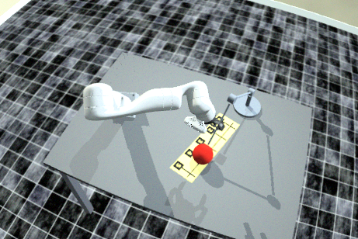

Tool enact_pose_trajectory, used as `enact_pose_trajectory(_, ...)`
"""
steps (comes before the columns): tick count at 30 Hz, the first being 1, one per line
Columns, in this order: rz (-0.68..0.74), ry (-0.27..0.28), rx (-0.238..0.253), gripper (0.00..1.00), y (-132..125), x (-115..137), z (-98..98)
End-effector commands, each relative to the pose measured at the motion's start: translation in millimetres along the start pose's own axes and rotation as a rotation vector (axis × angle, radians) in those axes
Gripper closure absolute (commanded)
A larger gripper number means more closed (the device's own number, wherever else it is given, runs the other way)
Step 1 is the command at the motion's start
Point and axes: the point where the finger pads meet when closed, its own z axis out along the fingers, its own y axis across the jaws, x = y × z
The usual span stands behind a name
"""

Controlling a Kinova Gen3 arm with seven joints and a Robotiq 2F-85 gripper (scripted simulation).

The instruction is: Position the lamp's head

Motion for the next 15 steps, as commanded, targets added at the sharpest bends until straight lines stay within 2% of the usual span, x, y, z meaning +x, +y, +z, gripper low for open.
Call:
enact_pose_trajectory(1, -0.001, -0.001, 0.001, 0.0, -0.1, -0.6, -0.6)
enact_pose_trajectory(5, -0.001, -0.001, 0.001, 0.0, -0.1, -0.6, -0.6)
enact_pose_trajectory(15, -0.001, -0.001, 0.001, 0.0, 0.7, -20.1, -40.2)
